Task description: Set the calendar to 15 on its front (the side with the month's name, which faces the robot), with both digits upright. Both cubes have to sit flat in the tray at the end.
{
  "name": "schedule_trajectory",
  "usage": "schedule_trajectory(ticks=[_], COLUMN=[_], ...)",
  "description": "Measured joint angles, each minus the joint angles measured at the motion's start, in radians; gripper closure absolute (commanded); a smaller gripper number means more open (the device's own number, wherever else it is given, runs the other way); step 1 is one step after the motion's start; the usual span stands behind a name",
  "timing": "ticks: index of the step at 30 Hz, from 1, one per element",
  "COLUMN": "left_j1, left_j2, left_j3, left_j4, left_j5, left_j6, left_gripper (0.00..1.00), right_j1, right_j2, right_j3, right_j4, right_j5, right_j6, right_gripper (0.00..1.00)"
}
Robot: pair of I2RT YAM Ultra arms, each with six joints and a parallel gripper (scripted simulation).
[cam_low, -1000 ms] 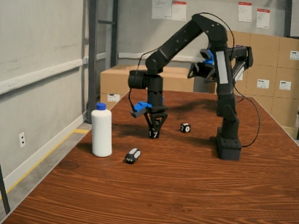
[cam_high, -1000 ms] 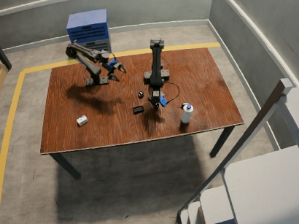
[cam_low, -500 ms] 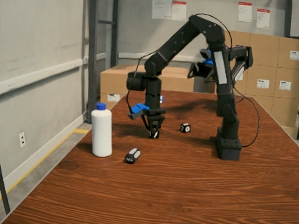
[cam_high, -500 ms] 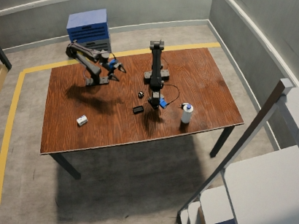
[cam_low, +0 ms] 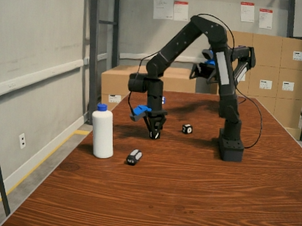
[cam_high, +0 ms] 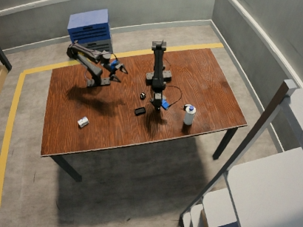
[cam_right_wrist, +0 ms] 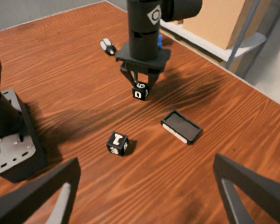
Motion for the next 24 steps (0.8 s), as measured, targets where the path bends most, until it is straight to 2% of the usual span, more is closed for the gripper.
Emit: schedule_trajectory(ticks=[12,14,15,16,18,19,24], left_j1=[0.0,0.0,0.0,0.0,0.0,0.0,0.0], left_j2=[0.0,0.0,0.0,0.0,0.0,0.0,-0.005], left_j3=[0.0,0.0,0.0,0.0,0.0,0.0,0.002], left_j4=[0.0,0.0,0.0,0.0,0.0,0.0,-0.039], left_j5=[0.0,0.0,0.0,0.0,0.0,0.0,0.0], left_j6=[0.0,0.0,0.0,0.0,0.0,0.0,0.0], left_gripper=[0.75,0.97,1.0,1.0,0.77,0.74,0.74], right_j1=[0.0,0.0,0.0,0.0,0.0,0.0,0.0], right_j2=[0.0,0.0,0.0,0.0,0.0,0.0,0.0], right_j3=[0.0,0.0,0.0,0.0,0.0,0.0,0.0], right_j4=[0.0,0.0,0.0,0.0,0.0,0.0,0.0], right_j5=[0.0,0.0,0.0,0.0,0.0,0.0,0.0], right_j6=[0.0,0.0,0.0,0.0,0.0,0.0,0.0], right_gripper=[0.0,0.0,0.0,0.0,0.0,0.0,0.0])
